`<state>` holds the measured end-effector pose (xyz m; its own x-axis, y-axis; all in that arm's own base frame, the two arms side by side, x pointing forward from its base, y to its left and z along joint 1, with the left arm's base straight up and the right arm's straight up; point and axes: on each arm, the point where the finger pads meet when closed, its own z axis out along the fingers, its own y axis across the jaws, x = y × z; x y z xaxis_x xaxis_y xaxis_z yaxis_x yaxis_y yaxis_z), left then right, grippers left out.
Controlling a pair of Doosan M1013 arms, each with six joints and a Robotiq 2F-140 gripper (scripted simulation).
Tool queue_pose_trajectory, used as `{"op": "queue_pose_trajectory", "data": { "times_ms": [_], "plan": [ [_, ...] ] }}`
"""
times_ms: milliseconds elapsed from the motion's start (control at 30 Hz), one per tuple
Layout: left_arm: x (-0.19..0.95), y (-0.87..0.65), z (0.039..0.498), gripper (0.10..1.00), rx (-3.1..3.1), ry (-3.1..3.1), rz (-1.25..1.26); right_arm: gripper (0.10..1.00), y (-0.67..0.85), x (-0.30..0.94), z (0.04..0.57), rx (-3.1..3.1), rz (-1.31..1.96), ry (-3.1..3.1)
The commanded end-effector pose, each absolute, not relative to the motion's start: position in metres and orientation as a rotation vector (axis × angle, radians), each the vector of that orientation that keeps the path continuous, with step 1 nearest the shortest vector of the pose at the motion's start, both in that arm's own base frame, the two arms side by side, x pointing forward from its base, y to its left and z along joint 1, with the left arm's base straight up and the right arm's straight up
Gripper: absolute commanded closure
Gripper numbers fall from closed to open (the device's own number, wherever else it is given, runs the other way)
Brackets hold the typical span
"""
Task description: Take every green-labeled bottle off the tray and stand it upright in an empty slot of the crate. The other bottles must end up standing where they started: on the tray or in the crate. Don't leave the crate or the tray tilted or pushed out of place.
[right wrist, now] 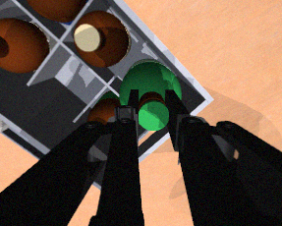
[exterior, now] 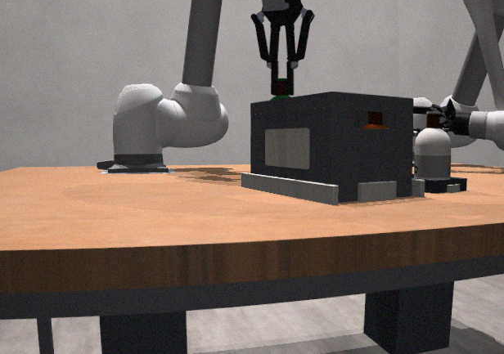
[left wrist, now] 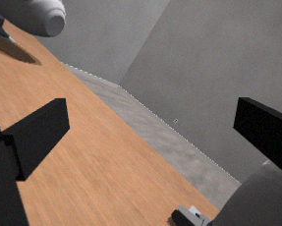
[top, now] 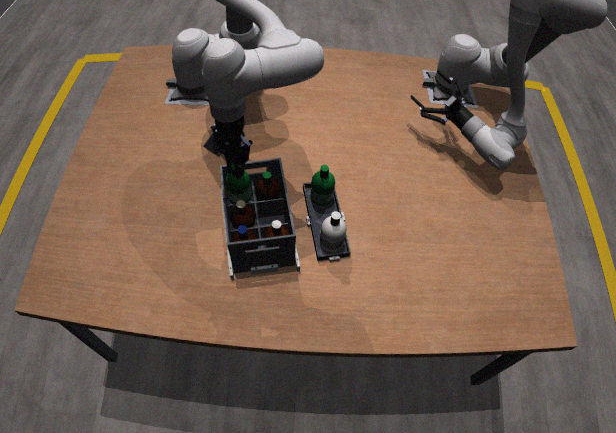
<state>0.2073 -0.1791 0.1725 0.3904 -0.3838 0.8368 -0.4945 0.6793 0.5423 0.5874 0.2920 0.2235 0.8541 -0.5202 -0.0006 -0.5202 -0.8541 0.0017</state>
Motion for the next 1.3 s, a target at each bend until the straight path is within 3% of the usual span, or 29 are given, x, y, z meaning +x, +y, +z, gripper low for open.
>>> {"op": "queue_pose_trajectory", "data": {
  "times_ms": [0, 1267],
  "plan": [
    [0.207, -0.179, 0.173, 0.098, 0.877, -1.212, 0.083, 0.999, 0.292, 0.588, 0.225, 3.025, 0.0, -0.849],
    [0.207, -0.179, 0.173, 0.098, 0.877, -1.212, 0.083, 0.999, 0.292, 0.588, 0.205, 3.025, 0.0, -0.849]
  ]
}}
